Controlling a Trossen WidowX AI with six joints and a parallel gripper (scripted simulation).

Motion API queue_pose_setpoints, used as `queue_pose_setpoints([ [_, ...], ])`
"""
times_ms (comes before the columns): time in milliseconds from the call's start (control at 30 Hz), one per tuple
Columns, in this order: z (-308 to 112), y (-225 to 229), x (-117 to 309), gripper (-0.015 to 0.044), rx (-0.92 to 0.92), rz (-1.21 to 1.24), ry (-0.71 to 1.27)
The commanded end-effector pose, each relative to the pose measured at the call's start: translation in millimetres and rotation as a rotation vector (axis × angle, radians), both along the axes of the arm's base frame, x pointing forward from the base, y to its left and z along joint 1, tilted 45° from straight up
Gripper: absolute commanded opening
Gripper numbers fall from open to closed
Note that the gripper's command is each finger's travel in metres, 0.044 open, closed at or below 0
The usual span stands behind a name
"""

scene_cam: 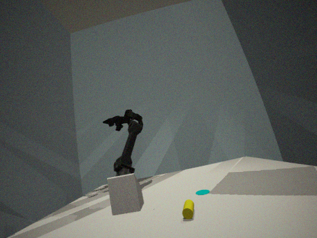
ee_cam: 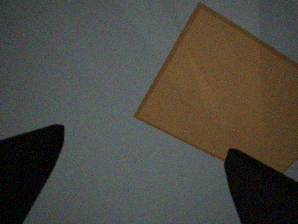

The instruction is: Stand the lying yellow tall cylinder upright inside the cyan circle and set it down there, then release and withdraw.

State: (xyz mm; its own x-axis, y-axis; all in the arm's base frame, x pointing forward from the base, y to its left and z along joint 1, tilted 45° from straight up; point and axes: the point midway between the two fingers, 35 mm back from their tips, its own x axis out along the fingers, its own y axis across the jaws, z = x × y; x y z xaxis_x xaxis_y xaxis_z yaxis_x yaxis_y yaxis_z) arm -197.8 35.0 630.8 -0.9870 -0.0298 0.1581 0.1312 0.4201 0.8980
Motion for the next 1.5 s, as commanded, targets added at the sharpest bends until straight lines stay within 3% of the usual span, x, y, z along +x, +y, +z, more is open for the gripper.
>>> queue_pose_setpoints([
  [0,-1,2,-1,0.0374,0.004,-0.007,-0.002],
  [100,-10,29,-9,0.0309,0.065,-0.1,-0.035],
  [367,-45,127,-13,0.0309,0.256,-0.396,-0.188],
  [667,-95,233,28,0.0309,0.431,-0.657,-0.432],
  [1100,-181,339,154,0.0309,0.582,-0.864,-0.86],
  [1467,-261,363,297,0.0309,0.608,-0.899,-1.218],
])
